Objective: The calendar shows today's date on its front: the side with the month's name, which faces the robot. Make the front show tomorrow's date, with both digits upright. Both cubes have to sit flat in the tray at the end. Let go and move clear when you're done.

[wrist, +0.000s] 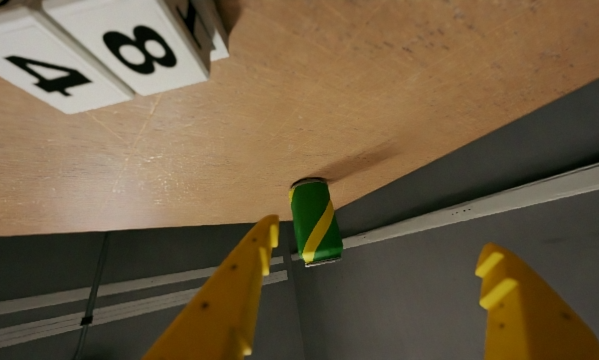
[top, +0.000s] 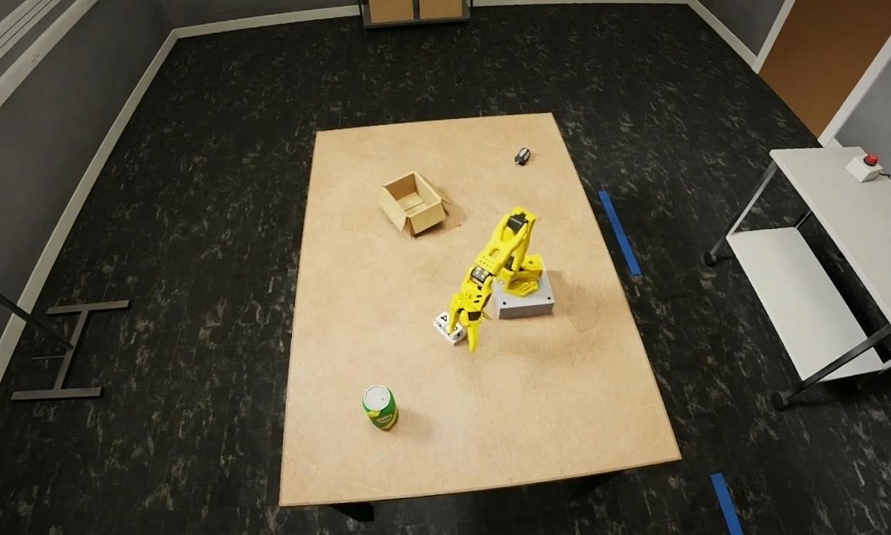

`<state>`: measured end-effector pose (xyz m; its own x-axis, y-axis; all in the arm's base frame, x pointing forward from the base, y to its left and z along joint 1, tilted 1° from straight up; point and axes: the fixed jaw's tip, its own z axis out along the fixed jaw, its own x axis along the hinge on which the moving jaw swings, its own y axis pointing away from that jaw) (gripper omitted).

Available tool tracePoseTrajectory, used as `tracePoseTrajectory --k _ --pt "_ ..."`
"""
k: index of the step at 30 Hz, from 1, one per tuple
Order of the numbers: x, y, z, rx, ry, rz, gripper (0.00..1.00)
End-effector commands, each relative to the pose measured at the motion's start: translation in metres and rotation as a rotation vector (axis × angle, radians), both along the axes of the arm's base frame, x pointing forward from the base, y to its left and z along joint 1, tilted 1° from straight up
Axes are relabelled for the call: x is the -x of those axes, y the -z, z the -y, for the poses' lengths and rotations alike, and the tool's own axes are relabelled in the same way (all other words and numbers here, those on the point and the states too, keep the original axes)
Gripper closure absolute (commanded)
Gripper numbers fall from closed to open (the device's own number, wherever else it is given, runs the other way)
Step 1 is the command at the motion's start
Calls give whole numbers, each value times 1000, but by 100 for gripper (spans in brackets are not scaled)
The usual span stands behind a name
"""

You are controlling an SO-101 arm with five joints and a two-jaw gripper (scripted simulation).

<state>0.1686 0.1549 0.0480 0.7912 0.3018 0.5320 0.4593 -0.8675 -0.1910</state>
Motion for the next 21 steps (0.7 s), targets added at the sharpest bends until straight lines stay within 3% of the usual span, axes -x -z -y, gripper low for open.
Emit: tracePoseTrajectory --k 1,11,21 --pt "1 4 18 54 -25 17 55" --pt "14 27 63 258 -129 -36 65" --pt "22 36 81 331 -182 -74 69"
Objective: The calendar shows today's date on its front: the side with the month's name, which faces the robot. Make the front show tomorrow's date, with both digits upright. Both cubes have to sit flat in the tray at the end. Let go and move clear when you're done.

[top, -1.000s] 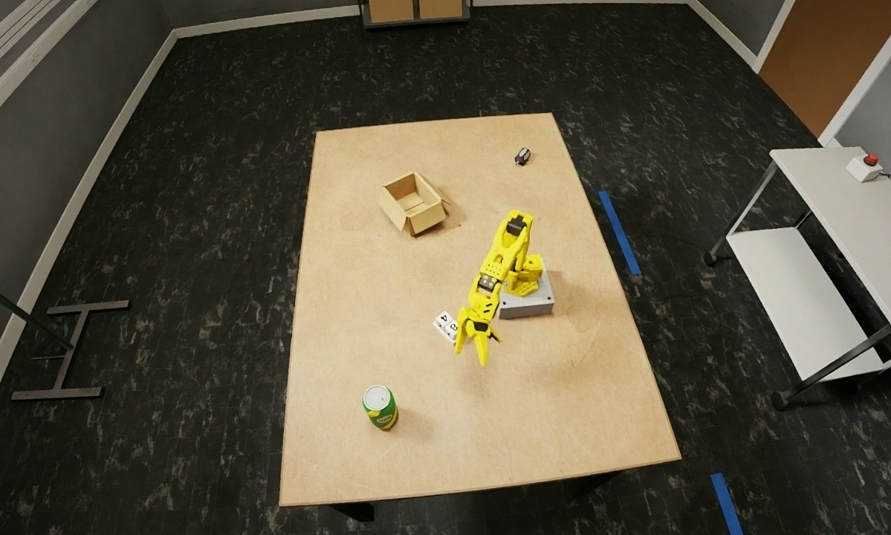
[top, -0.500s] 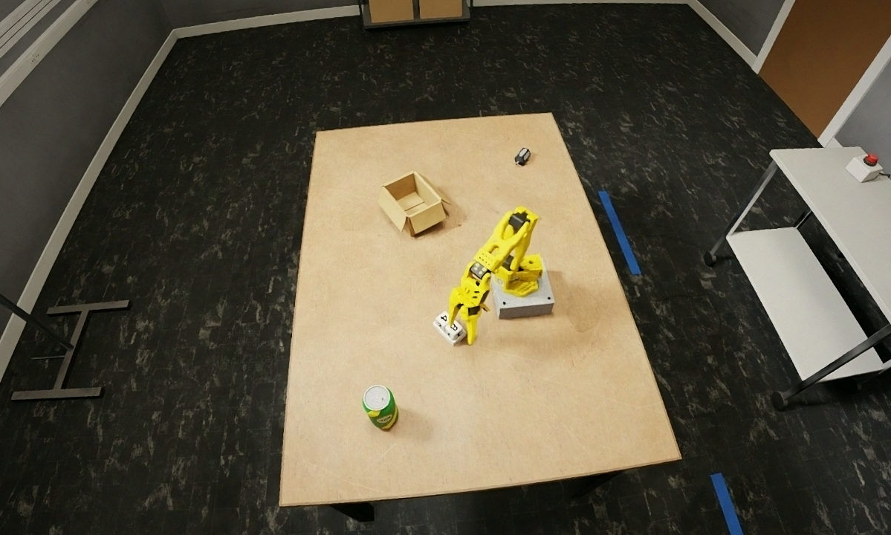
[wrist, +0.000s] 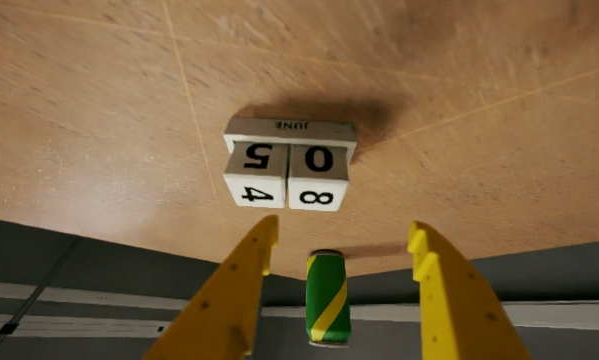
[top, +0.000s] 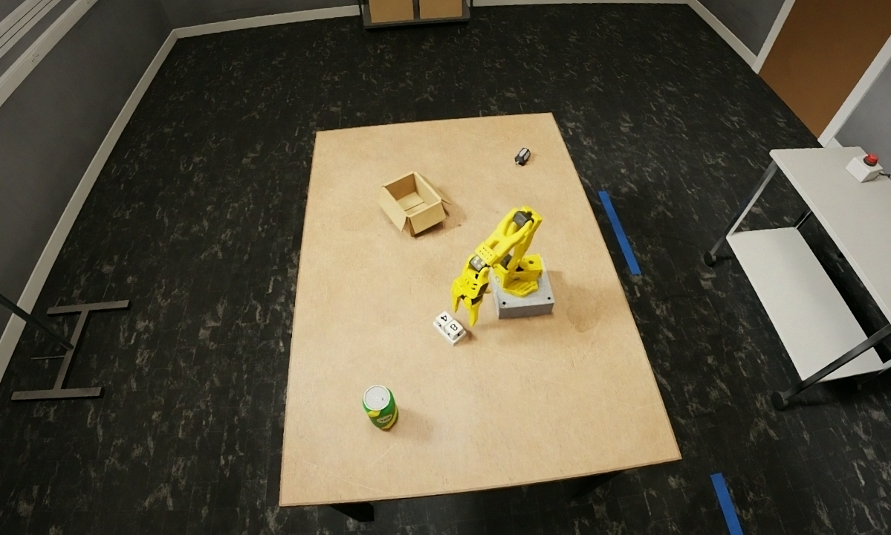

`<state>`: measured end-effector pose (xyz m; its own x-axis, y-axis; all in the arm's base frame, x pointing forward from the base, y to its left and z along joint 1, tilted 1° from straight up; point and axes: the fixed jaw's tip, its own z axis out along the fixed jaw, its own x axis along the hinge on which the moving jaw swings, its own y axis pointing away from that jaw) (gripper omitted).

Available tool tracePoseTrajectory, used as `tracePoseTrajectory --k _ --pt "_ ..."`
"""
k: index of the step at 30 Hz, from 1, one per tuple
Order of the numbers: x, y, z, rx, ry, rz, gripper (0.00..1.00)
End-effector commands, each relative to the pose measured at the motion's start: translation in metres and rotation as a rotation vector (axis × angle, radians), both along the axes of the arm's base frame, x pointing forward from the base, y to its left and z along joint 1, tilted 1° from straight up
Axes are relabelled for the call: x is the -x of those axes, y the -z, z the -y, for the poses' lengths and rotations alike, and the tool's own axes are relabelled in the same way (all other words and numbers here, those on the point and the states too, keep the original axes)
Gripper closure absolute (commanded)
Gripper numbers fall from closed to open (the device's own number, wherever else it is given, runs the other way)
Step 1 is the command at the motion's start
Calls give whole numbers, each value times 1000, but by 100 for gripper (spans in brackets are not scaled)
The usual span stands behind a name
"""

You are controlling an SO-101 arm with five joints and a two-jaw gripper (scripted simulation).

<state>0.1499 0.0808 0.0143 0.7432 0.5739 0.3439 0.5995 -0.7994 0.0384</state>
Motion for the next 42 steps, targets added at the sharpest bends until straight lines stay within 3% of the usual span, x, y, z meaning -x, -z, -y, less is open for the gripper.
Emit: tracePoseTrajectory --k 1,42 --pt "4 3 8 24 -13 -13 69" --pt "10 7 16 51 -23 -36 70"
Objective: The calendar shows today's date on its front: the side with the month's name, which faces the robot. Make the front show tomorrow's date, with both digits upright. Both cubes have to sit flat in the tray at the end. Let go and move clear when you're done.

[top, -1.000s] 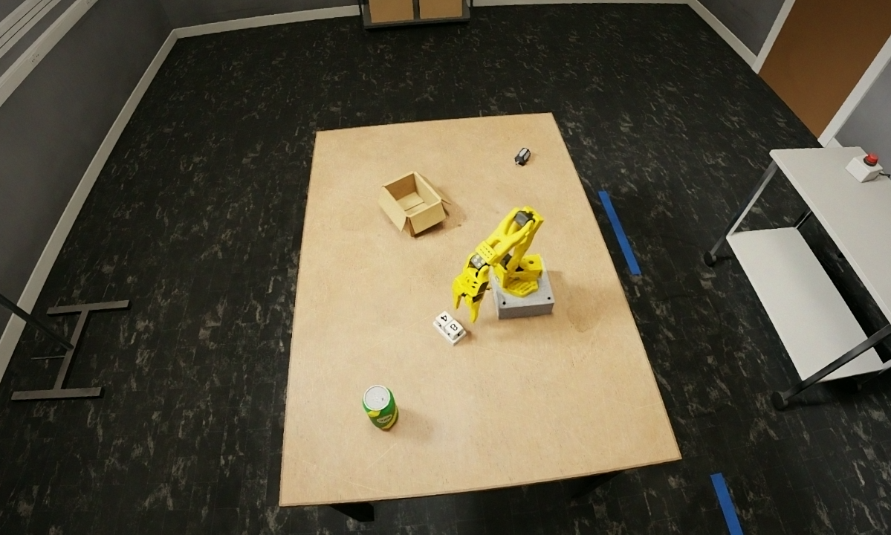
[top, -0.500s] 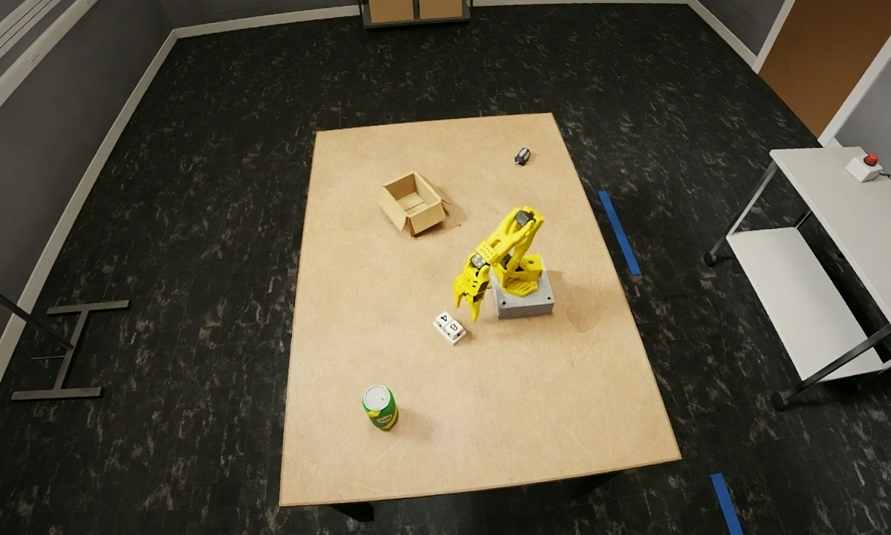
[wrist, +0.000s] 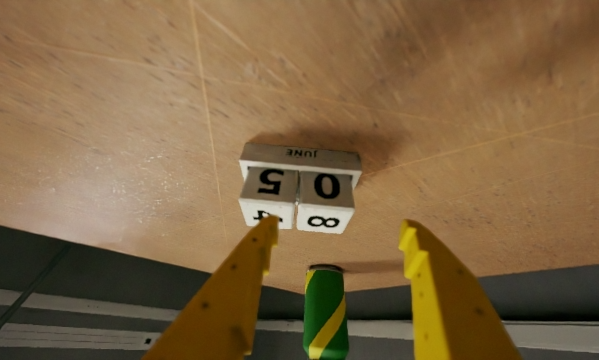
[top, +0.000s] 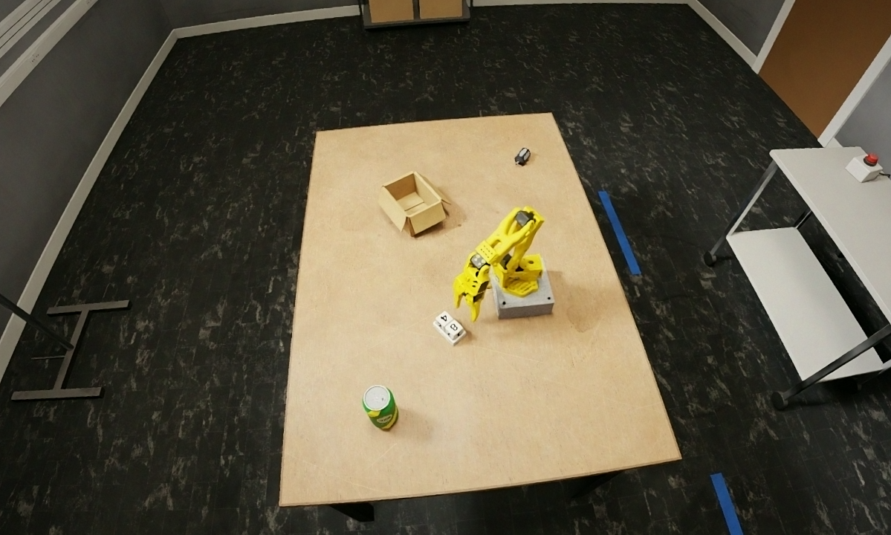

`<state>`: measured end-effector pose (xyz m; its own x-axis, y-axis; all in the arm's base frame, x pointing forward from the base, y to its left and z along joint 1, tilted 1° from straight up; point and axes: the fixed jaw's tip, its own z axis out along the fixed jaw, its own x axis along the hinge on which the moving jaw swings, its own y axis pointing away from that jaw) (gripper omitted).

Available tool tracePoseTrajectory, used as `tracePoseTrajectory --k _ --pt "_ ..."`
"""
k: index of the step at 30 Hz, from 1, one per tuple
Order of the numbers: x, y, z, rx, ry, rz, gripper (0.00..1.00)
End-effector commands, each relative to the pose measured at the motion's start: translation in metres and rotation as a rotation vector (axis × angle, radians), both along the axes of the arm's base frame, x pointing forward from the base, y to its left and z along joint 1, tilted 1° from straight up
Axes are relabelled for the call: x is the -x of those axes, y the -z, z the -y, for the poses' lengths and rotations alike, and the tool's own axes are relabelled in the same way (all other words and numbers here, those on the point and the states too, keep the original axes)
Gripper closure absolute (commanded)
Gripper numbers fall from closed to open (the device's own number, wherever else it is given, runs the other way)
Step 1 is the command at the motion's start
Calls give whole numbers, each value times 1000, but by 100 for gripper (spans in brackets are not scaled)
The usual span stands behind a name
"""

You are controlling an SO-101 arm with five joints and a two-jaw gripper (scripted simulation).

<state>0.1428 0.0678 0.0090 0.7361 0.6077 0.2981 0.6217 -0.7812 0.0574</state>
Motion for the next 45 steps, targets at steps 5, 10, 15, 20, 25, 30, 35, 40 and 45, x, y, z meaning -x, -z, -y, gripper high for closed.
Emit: tracePoseTrajectory --k 5,10,15,20,25,30,35,40,45 --pt "3 2 3 7 3 -10 70" --pt "3 2 3 7 3 -10 70" --pt "3 2 3 7 3 -10 70" --pt "3 2 3 7 3 -10 70" --pt "3 1 3 6 3 -8 70" --pt "-1 -4 1 -14 3 29 70" --pt "-12 -19 -4 -67 3 131 68" --pt "-18 -33 -8 -110 3 212 68" --pt "-27 -55 -12 -178 3 340 66"
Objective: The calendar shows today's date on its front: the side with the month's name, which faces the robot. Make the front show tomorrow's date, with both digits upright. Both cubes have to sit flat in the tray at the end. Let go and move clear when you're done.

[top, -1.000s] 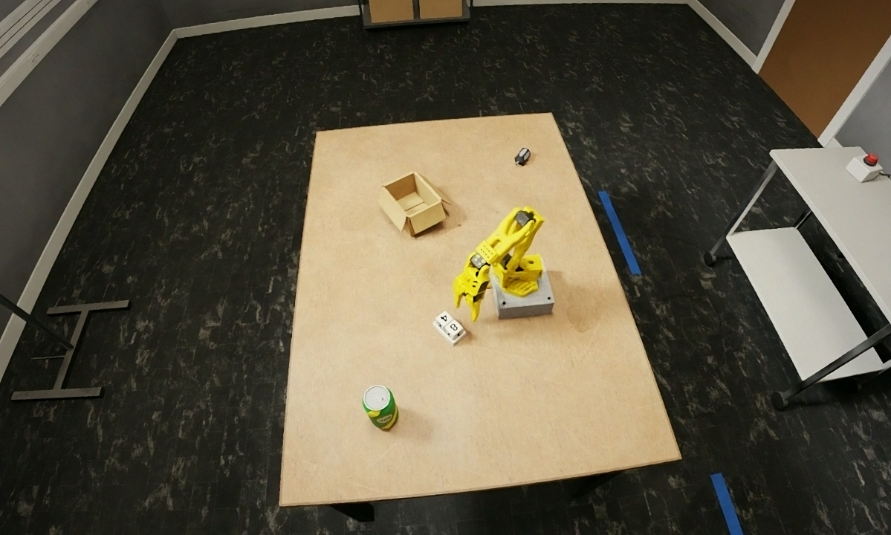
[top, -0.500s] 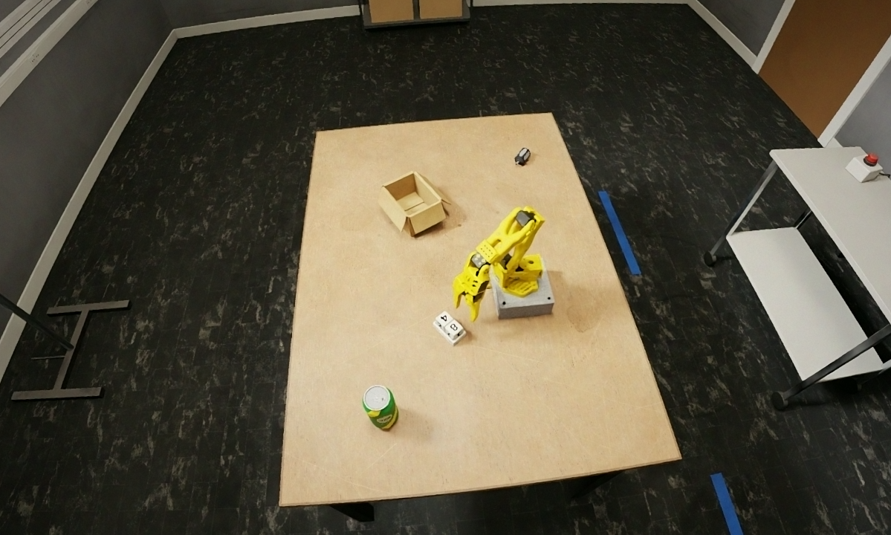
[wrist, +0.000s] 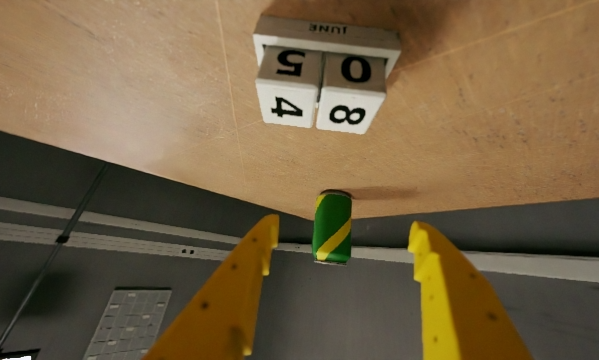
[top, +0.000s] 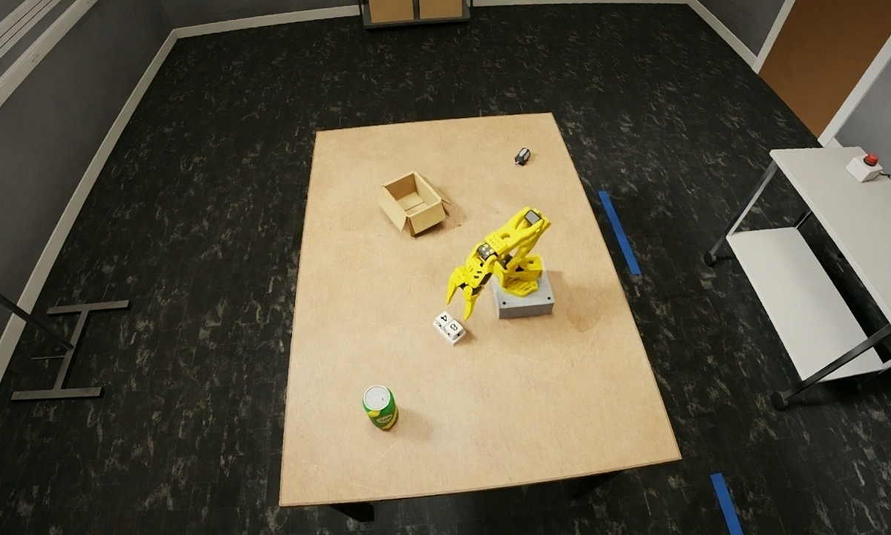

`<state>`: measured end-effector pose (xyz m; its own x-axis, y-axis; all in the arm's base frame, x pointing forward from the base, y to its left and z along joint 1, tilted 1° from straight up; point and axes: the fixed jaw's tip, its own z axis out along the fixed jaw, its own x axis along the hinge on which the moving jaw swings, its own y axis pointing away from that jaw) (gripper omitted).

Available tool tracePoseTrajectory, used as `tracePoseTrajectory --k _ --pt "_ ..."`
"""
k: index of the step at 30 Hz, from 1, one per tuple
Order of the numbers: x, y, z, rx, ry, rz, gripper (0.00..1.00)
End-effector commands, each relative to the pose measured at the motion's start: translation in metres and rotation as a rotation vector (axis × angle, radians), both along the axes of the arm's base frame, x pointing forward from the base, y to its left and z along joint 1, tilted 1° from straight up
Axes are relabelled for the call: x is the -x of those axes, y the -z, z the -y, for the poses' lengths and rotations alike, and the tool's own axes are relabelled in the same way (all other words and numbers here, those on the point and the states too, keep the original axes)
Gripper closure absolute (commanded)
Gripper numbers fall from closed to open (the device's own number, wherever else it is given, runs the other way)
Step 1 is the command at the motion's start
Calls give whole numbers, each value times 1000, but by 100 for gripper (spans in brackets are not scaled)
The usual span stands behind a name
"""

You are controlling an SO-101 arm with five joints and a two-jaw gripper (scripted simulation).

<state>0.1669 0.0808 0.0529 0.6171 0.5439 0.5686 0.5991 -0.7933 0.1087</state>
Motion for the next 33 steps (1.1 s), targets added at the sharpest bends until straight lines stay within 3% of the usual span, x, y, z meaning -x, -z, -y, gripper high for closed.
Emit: tracePoseTrajectory --k 1,6,14,33 --pt "-4 -14 0 -43 4 88 66" --pt "-7 -26 -1 -76 4 152 65" --pt "-7 -27 -2 -81 5 160 65" --pt "-8 -29 0 -158 141 83 65"
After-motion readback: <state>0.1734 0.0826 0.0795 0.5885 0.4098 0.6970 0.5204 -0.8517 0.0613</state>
